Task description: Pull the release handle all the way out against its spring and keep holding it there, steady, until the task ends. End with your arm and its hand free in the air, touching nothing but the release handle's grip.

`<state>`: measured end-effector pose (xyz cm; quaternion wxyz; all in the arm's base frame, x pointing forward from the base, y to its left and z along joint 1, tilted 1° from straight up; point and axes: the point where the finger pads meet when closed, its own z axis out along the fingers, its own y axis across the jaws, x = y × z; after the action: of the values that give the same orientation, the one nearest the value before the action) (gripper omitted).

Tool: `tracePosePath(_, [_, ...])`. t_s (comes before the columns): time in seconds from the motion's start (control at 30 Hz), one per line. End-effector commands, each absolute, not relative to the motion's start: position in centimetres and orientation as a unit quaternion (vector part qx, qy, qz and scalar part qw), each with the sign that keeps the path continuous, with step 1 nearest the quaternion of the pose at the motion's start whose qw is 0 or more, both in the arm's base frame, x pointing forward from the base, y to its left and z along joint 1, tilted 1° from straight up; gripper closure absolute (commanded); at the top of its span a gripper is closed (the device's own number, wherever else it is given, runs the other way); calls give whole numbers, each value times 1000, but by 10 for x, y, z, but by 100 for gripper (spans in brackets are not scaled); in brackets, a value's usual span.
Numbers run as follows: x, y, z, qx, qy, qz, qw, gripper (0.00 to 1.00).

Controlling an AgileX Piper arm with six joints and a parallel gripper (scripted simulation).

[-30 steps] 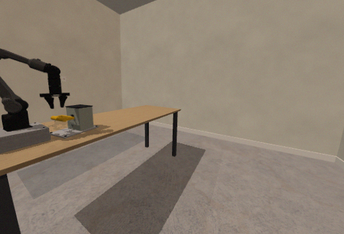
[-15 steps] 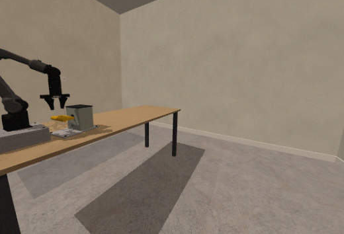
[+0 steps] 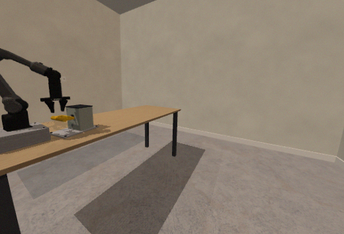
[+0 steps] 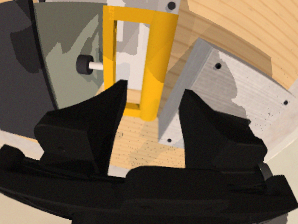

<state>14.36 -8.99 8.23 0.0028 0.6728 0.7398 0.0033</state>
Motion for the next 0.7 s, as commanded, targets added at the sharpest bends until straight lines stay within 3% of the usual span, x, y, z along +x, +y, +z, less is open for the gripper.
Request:
tracePosePath(0.0, [143, -90, 79, 673, 740, 3, 2, 34])
tracePosePath(0.67, [144, -89, 61, 673, 740, 3, 2, 34])
